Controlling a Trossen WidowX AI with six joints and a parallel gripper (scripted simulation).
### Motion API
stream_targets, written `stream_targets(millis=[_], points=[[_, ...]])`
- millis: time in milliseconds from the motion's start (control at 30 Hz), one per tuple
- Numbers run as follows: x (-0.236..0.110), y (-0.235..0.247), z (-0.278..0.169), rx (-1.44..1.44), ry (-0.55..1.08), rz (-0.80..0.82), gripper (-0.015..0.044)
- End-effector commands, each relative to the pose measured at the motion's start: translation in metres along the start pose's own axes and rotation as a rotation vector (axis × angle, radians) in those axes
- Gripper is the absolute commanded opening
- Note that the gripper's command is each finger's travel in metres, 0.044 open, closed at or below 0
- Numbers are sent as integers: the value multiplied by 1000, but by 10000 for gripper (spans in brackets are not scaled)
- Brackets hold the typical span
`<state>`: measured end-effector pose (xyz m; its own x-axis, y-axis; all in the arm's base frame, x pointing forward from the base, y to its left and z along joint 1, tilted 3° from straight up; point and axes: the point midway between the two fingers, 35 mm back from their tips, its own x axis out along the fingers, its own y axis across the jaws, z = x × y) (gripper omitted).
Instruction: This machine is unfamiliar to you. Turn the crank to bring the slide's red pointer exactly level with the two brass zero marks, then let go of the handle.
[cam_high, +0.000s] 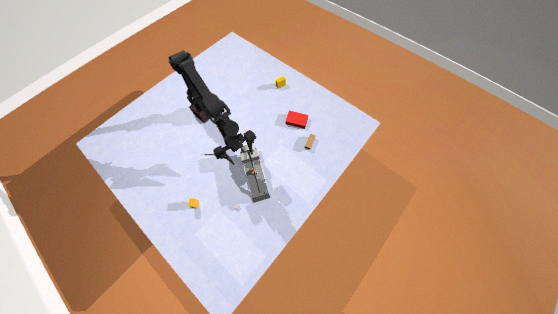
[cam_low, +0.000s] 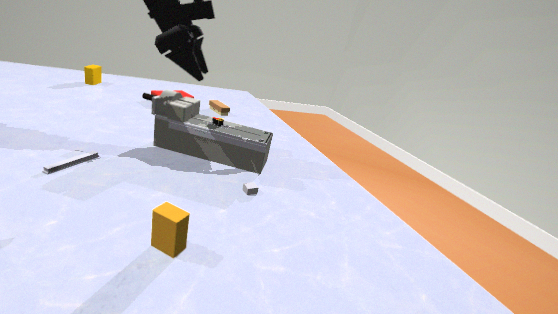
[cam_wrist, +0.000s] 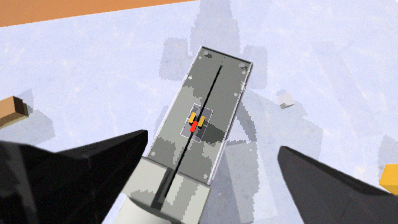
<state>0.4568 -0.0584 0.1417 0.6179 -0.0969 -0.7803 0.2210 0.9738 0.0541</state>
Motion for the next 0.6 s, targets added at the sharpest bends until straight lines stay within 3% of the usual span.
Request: stream_targets(millis=[0, 567], points=[[-12, 2, 7, -3, -5, 3, 440], [-56, 81, -58, 157, -64, -143, 440]])
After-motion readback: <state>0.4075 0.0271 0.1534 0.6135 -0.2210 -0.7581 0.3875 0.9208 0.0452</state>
